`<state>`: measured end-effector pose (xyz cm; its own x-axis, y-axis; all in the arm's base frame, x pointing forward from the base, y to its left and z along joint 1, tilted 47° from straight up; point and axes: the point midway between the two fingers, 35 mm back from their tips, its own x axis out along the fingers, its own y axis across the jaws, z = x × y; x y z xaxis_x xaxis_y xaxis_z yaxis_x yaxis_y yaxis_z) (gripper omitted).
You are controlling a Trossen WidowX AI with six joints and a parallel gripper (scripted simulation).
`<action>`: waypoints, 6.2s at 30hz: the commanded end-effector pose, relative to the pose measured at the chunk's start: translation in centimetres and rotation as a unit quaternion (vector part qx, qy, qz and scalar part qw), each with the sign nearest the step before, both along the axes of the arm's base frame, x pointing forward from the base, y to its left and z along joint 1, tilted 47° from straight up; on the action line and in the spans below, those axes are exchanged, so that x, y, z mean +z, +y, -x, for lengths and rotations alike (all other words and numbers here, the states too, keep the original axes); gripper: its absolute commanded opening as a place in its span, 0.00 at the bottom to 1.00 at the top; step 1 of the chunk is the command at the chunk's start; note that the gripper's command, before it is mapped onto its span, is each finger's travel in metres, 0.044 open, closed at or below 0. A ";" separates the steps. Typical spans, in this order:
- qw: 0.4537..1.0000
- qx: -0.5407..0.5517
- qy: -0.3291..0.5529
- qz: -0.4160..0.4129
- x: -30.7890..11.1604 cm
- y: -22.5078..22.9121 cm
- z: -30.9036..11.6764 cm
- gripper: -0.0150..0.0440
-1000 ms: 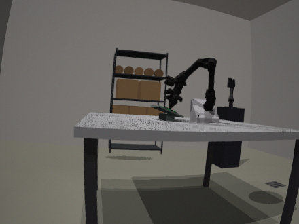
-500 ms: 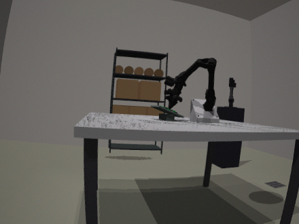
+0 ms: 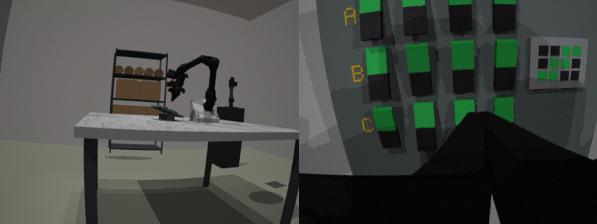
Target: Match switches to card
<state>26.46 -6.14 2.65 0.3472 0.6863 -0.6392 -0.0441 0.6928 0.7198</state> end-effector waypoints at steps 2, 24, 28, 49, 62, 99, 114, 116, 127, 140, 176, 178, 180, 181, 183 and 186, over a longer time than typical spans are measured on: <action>1.000 0.003 0.000 0.002 -0.9 -1.9 -1.2 0.25; 1.000 0.013 0.008 0.002 -4.1 0.8 -3.3 0.25; 1.000 0.013 0.008 0.002 -4.5 1.2 -3.5 0.25; 1.000 0.013 0.008 0.002 -4.9 1.7 -3.7 0.25; 1.000 0.013 0.008 0.002 -5.0 1.8 -3.8 0.25; 1.000 0.013 0.008 0.002 -5.3 2.1 -3.9 0.25; 1.000 0.003 0.000 0.003 -1.2 -2.4 -1.6 0.25; 1.000 0.003 0.000 0.003 -1.2 -2.4 -1.6 0.25; 1.000 0.003 0.002 0.001 1.1 2.7 4.2 0.25; 1.000 -0.006 -0.008 0.000 -1.2 5.2 3.0 0.25; 1.000 -0.006 -0.008 -0.001 -2.7 6.8 2.2 0.25; 1.000 -0.006 -0.008 -0.001 -2.7 6.8 2.2 0.25; 1.000 -0.006 -0.008 -0.001 -2.7 6.8 2.2 0.25; 1.000 -0.006 -0.008 -0.001 -2.7 6.9 2.2 0.25; 1.000 -0.006 -0.008 -0.001 -2.7 6.9 2.2 0.25; 1.000 -0.006 -0.008 -0.001 -2.7 6.9 2.2 0.25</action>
<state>24.26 0.66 -0.08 0.3657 0.6798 -0.6358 -0.0494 0.6963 0.7161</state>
